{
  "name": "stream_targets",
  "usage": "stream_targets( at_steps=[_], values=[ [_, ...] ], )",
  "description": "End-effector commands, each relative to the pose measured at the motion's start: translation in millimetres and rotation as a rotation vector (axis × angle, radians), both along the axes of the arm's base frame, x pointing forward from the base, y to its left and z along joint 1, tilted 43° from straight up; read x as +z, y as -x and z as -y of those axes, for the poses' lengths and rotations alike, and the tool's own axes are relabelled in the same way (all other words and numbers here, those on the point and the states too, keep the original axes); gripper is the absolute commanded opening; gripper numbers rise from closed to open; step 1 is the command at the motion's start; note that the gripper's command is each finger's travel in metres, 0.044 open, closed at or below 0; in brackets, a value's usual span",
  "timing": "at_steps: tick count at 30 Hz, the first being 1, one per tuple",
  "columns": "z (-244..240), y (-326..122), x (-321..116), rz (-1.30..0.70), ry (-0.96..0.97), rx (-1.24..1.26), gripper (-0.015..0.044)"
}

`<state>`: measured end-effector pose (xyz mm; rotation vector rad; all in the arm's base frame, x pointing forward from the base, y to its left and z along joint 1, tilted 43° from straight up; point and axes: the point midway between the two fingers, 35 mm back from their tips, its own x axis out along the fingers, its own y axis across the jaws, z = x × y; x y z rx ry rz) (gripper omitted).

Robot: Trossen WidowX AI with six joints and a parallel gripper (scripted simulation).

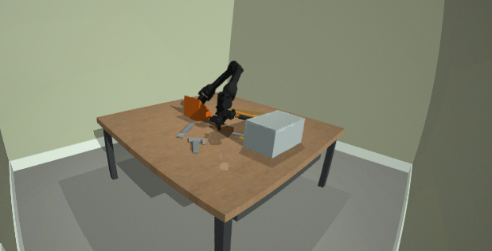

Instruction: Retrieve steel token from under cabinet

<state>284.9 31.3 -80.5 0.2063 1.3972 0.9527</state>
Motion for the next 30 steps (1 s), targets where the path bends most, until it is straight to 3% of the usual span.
stream_targets(
  at_steps=[1, 30],
  values=[
    [2.5, 7.3, -2.2, -0.003, -0.002, 0.0, 0.0],
    [21.3, 39.5, -12.5, -0.004, 0.003, -0.001, 0.0]
  ],
)
